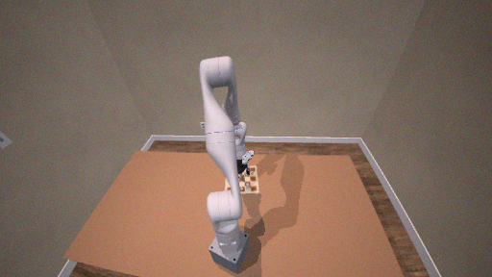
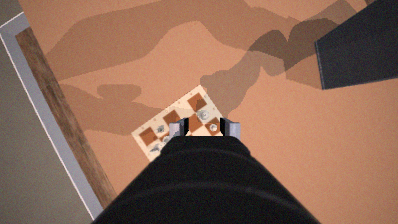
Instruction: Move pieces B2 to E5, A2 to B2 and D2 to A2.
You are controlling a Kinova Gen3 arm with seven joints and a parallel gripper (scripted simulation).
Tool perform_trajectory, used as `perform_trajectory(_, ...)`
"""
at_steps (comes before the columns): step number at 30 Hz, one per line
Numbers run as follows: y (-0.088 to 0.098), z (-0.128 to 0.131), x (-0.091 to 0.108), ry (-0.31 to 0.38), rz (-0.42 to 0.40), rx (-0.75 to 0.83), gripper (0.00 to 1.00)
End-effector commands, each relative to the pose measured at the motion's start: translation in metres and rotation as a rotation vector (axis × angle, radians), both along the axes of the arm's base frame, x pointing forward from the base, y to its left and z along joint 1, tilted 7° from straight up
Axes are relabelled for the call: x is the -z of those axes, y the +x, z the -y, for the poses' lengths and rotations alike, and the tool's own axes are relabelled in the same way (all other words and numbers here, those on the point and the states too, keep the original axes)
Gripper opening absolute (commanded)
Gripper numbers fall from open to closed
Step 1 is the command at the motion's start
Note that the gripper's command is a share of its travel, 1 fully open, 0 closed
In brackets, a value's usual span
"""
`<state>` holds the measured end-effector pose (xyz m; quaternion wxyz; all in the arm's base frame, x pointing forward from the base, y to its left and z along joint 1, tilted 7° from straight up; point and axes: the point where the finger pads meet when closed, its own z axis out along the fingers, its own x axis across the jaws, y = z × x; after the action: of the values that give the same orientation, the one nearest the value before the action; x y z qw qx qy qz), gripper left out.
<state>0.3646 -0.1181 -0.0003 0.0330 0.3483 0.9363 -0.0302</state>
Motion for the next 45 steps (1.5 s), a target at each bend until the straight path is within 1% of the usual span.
perform_trajectory(1,-0.0047,0.0045,-0.0051,0.005,0.009,-0.057,1.0)
perform_trajectory(10,-0.0102,0.0055,-0.0105,-0.005,0.014,-0.314,1.0)
perform_trajectory(12,-0.0102,0.0055,-0.0105,-0.005,0.014,-0.314,1.0)
perform_trajectory(18,-0.0118,0.005,-0.0131,-0.011,0.018,-0.42,1.0)
perform_trajectory(25,-0.0125,0.0045,-0.0146,-0.015,0.021,-0.48,1.0)
perform_trajectory(35,-0.0126,0.0044,-0.0149,-0.016,0.022,-0.492,1.0)
perform_trajectory(36,-0.0126,0.0044,-0.0149,-0.016,0.022,-0.492,0.79)
perform_trajectory(45,-0.0126,0.0044,-0.0149,-0.016,0.022,-0.492,0.79)
